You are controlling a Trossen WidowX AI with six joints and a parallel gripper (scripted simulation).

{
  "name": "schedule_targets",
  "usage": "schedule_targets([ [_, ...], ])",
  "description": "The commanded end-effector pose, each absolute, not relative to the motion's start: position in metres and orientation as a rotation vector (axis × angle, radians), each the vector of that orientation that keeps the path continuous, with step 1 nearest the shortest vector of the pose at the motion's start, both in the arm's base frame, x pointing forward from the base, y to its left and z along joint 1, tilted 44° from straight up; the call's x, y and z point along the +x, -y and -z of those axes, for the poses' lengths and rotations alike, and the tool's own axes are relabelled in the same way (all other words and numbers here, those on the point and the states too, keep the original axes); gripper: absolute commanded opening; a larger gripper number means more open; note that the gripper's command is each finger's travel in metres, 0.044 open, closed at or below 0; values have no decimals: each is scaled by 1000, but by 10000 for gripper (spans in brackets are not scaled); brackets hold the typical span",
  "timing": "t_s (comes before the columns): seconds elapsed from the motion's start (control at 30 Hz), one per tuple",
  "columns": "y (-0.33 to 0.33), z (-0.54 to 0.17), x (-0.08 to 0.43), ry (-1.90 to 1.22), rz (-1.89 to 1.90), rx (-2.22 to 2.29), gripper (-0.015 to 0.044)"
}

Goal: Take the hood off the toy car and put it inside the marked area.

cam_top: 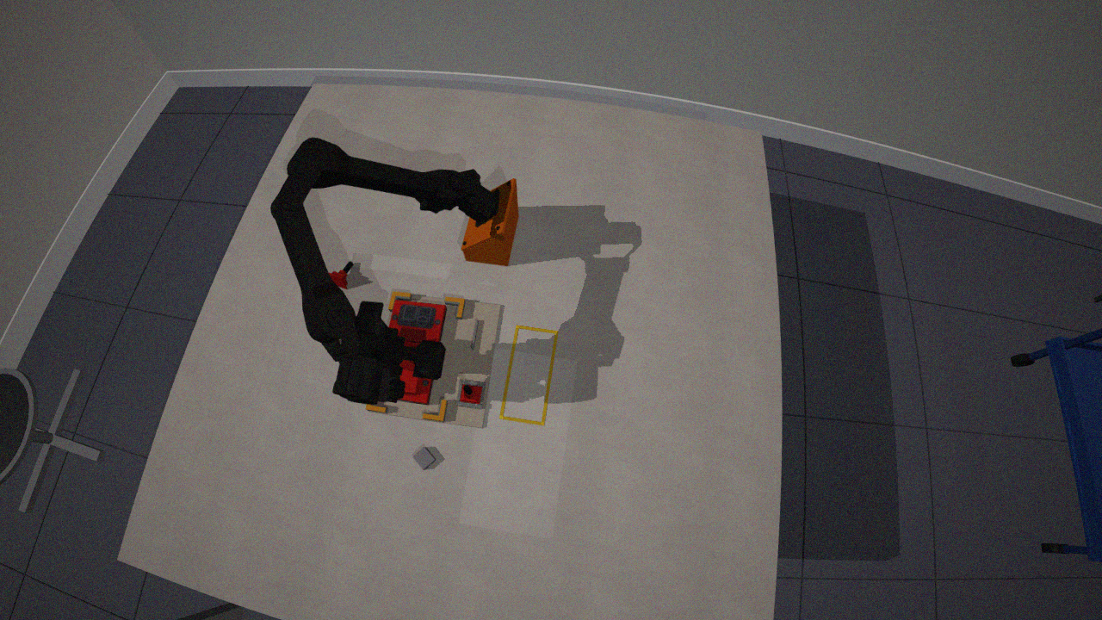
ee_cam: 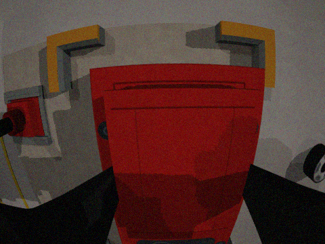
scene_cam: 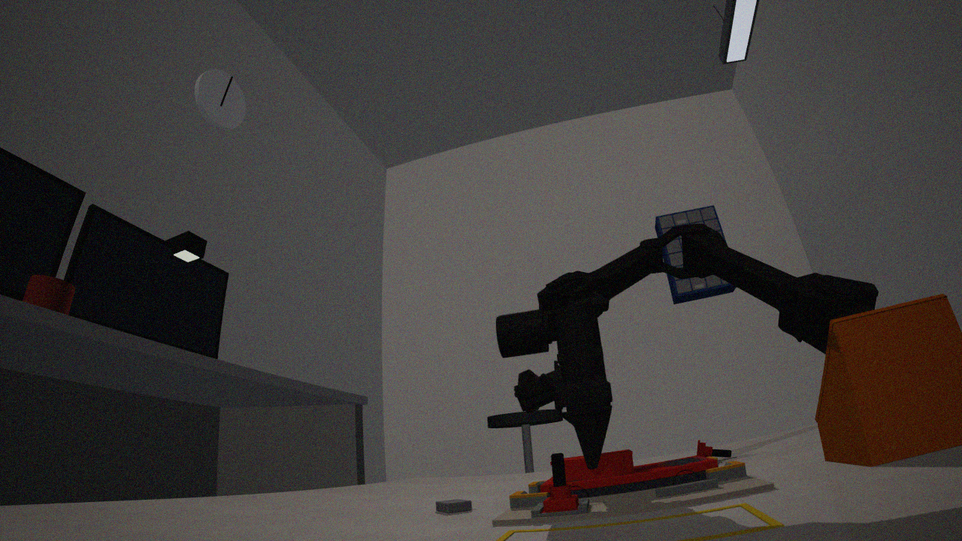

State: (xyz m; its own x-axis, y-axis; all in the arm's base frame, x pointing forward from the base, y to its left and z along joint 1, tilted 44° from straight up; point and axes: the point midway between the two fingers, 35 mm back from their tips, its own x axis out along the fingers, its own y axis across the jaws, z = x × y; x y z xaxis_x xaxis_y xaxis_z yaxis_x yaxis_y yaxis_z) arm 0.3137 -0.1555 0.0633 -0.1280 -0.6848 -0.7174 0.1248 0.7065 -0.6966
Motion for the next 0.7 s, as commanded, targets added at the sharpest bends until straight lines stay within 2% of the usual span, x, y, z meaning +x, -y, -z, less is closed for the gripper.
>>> schedule_targets([
  [0.0, 155, -63, 314, -1554, 739, -473, 295],
  [0.1, 155, -63, 314, -1554, 739, -473, 275],
  [0.43, 152, -67, 315, -1555, 739, -472, 12],
  [0.67, 149, -70, 315, -1555, 739, -472, 0],
])
